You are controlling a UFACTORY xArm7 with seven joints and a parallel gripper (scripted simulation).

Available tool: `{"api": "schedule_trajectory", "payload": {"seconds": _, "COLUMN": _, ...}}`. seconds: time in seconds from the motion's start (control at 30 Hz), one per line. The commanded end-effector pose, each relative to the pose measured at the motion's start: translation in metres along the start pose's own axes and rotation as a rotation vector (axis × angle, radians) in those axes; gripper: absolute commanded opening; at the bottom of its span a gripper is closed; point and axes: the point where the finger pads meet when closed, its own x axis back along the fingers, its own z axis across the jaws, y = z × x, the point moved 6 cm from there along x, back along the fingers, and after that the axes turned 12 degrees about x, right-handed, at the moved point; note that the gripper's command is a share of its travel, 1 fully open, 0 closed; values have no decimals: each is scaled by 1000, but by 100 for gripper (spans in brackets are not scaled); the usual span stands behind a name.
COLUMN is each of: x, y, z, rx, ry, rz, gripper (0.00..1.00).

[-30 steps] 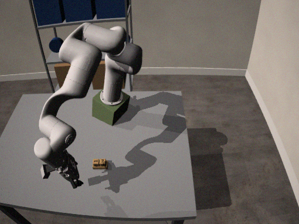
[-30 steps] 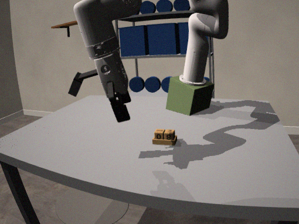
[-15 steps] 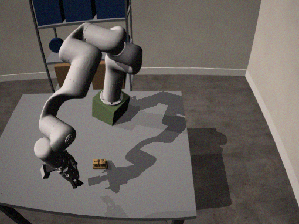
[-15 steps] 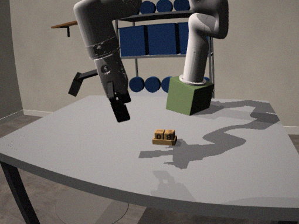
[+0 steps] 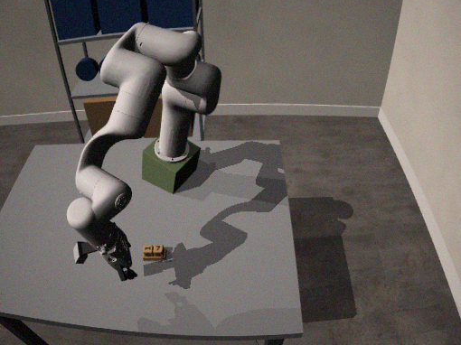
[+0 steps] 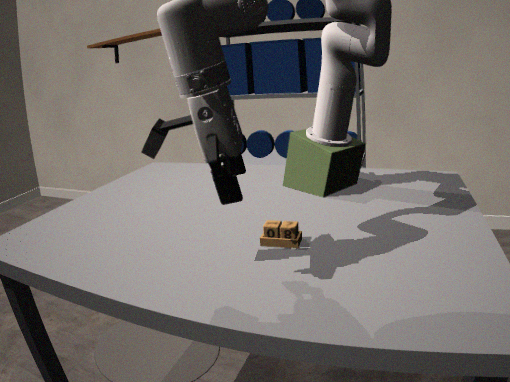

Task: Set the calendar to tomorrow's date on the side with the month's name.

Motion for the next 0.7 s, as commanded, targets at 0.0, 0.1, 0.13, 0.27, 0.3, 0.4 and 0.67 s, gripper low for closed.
{"api": "schedule_trajectory", "payload": {"seconds": 0.0, "x": -8, "y": 28, "z": 18, "rx": -59, "ry": -63, "rz": 59, "gripper": 100}}
{"api": "schedule_trajectory", "payload": {"seconds": 0.1, "x": -8, "y": 28, "z": 18, "rx": -59, "ry": -63, "rz": 59, "gripper": 100}}
{"api": "schedule_trajectory", "payload": {"seconds": 0.13, "x": -13, "y": 40, "z": 28, "rx": -86, "ry": -80, "rz": 78, "gripper": 100}}
{"api": "schedule_trajectory", "payload": {"seconds": 0.27, "x": -18, "y": 52, "z": 40, "rx": -114, "ry": -96, "rz": 97, "gripper": 100}}
{"api": "schedule_trajectory", "payload": {"seconds": 0.3, "x": -24, "y": 63, "z": 51, "rx": -141, "ry": -110, "rz": 115, "gripper": 100}}
{"api": "schedule_trajectory", "payload": {"seconds": 0.4, "x": -28, "y": 72, "z": 63, "rx": -165, "ry": -121, "rz": 134, "gripper": 100}}
{"api": "schedule_trajectory", "payload": {"seconds": 0.67, "x": -39, "y": 91, "z": 90, "rx": -218, "ry": -142, "rz": 175, "gripper": 100}}
